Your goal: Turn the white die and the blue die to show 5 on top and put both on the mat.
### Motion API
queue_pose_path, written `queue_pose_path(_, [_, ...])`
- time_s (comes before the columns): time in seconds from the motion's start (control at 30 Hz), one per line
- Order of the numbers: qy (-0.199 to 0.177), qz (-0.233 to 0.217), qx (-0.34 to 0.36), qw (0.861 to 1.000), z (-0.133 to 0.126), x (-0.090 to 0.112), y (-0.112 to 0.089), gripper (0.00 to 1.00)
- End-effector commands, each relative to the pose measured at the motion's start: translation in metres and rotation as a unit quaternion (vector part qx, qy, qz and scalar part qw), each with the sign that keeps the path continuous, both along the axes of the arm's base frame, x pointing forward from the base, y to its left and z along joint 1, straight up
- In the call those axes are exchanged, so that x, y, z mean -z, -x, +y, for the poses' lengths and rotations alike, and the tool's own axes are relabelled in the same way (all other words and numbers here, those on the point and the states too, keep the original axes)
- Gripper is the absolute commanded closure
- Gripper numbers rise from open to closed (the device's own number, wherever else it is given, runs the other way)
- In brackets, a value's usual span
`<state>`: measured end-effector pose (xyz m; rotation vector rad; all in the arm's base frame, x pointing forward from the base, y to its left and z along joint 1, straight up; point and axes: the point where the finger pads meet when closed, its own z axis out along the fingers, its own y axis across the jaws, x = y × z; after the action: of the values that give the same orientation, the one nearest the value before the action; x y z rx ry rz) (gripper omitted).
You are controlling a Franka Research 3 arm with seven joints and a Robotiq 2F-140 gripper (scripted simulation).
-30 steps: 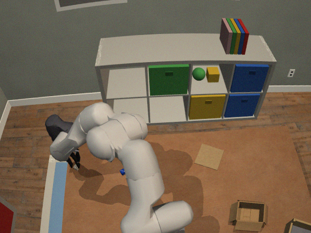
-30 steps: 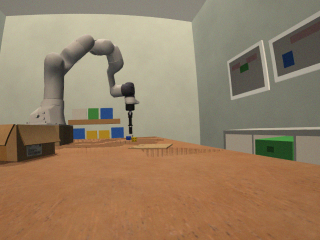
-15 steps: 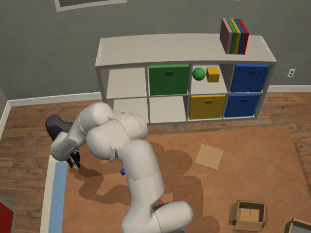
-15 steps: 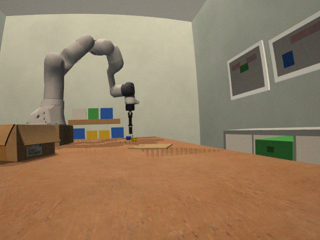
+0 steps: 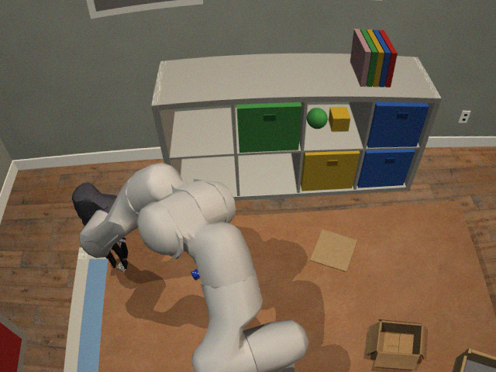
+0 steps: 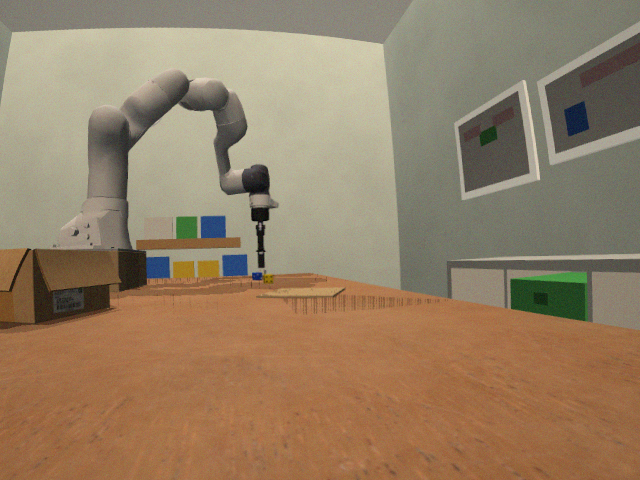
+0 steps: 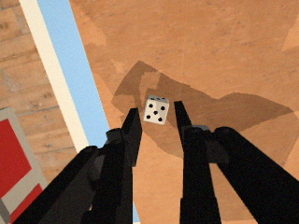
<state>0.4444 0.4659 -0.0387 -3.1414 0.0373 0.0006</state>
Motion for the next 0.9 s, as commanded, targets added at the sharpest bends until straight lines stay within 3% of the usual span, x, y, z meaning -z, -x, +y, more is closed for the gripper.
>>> queue_pose_path(0.0, [-0.001, -0.002, 0.002, 1.000, -0.0005, -0.0004, -0.0024, 0.68])
queue_pose_path(0.87, [-0.001, -0.002, 0.002, 1.000, -0.0005, 0.0024, -0.0024, 0.68])
